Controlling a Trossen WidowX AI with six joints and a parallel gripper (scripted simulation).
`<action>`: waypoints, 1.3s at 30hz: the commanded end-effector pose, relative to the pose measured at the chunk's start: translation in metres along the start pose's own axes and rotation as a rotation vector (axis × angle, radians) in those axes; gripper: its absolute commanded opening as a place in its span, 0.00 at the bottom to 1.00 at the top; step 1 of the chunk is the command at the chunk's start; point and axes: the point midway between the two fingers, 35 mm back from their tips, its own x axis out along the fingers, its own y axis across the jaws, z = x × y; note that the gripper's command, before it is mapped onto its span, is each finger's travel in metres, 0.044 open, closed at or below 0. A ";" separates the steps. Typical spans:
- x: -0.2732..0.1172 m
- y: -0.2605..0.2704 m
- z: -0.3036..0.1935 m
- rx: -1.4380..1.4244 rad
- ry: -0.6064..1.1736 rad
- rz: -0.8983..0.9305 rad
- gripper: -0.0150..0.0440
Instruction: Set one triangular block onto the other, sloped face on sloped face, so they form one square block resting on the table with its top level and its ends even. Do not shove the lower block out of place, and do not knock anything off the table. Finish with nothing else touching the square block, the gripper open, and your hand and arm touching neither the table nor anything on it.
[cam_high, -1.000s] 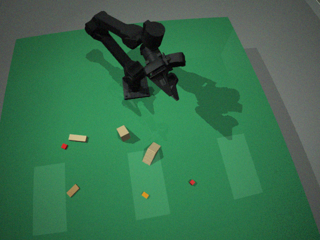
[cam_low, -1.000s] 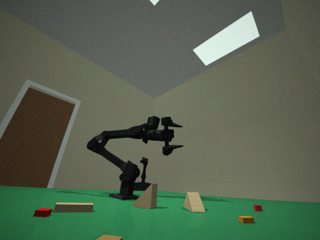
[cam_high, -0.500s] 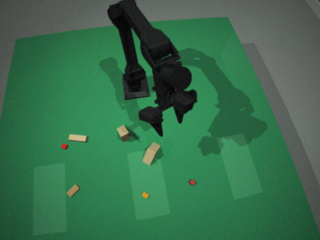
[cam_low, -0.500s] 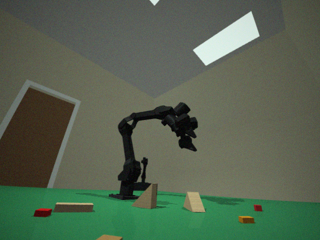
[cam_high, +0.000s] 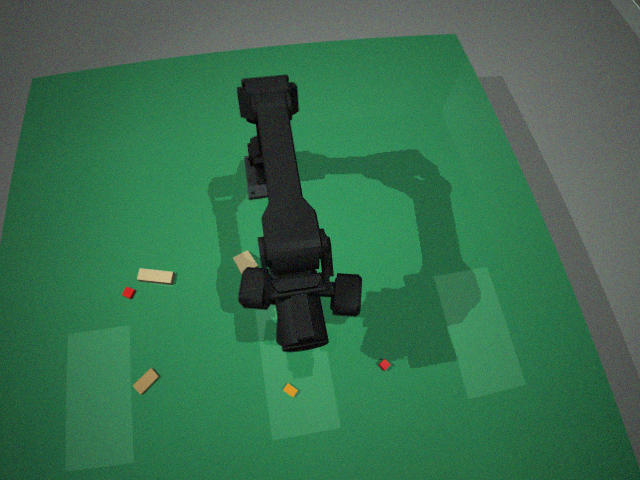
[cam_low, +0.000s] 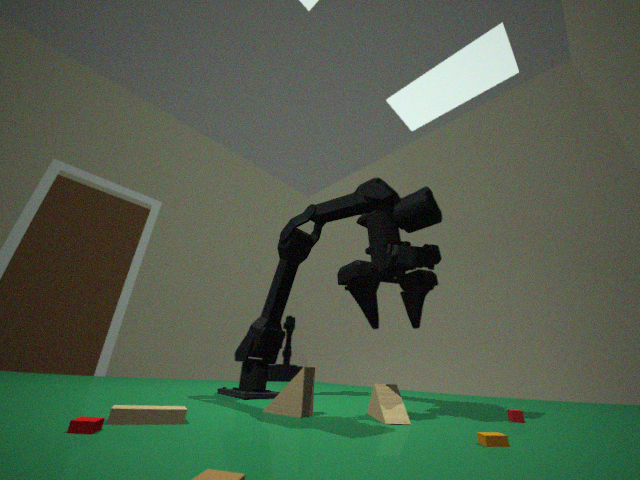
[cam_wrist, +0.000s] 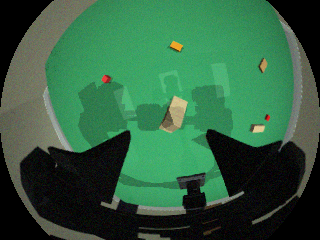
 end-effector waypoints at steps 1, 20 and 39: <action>0.020 -0.021 0.012 0.283 0.170 0.005 1.00; 0.087 -0.021 -0.002 0.408 0.314 -0.010 1.00; 0.122 -0.020 -0.019 0.420 0.365 -0.025 0.87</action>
